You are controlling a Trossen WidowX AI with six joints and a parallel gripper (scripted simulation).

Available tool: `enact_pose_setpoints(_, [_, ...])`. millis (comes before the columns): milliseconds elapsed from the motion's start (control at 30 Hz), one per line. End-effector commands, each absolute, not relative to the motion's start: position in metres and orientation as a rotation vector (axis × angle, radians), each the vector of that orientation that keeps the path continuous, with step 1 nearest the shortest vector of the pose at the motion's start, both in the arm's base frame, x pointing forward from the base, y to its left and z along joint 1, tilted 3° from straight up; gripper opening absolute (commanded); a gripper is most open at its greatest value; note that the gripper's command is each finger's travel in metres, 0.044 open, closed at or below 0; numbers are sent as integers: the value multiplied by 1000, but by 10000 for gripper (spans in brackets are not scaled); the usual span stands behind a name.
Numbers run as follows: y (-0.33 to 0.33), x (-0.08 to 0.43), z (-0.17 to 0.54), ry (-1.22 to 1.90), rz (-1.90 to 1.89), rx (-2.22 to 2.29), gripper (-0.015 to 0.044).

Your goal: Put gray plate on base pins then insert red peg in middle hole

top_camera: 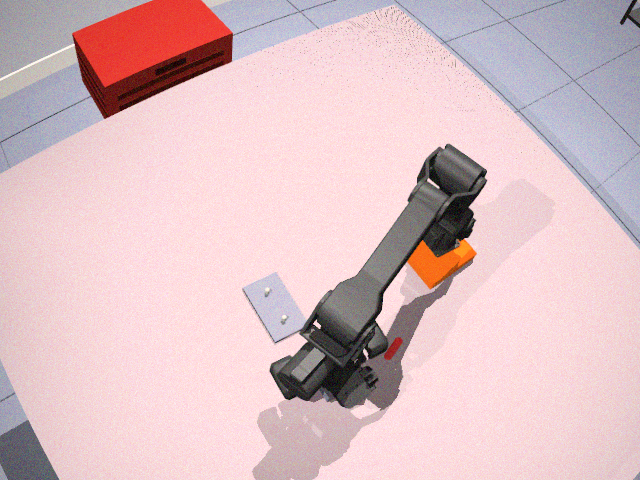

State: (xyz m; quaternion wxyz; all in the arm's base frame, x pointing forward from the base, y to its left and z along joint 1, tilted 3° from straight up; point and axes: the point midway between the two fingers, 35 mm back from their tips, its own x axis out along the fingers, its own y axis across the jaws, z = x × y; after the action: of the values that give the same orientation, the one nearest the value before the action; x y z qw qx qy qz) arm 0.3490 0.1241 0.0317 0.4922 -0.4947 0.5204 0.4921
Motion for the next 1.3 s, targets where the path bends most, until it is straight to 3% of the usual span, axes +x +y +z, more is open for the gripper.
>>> enact_pose_setpoints(0, [126,353,48,1243,1191,-1204,0])
enact_pose_setpoints(1267, [112,348,144,1243,1192,-1206,0])
